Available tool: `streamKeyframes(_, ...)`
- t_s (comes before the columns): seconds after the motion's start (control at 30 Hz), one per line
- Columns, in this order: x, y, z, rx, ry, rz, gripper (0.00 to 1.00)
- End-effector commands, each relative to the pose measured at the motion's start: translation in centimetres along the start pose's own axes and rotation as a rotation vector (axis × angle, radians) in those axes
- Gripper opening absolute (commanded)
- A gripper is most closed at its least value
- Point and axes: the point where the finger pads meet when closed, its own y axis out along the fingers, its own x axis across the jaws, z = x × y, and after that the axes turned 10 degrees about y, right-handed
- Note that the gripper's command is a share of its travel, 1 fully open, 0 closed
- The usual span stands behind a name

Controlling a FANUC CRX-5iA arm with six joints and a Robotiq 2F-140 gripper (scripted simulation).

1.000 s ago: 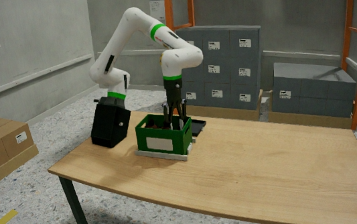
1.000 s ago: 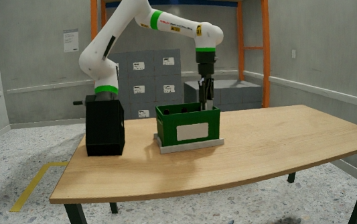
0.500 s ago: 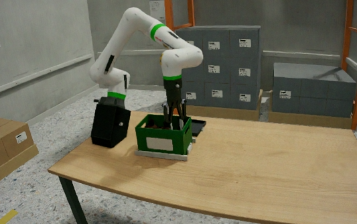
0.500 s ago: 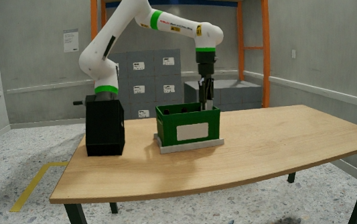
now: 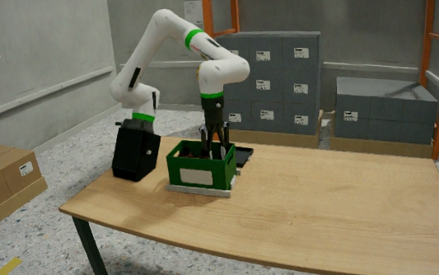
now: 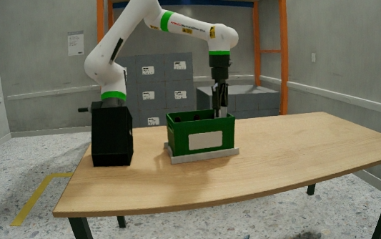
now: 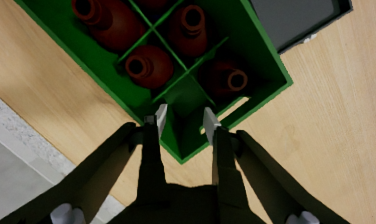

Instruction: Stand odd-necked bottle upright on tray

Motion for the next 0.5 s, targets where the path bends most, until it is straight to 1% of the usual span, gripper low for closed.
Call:
streamKeyframes(0.0, 0.0, -0.2, -0.1, -0.002, 0.0, 0.0, 0.44)
streamKeyframes(0.2, 0.0, -1.1, -0.1, -0.002, 0.0, 0.0, 0.44)
streamKeyframes(0.27, 0.0, -1.1, -0.1, -0.002, 0.0, 0.0, 0.44)
streamKeyframes(0.47, 0.0, -2.8, -0.1, -0.002, 0.0, 0.0, 0.44)
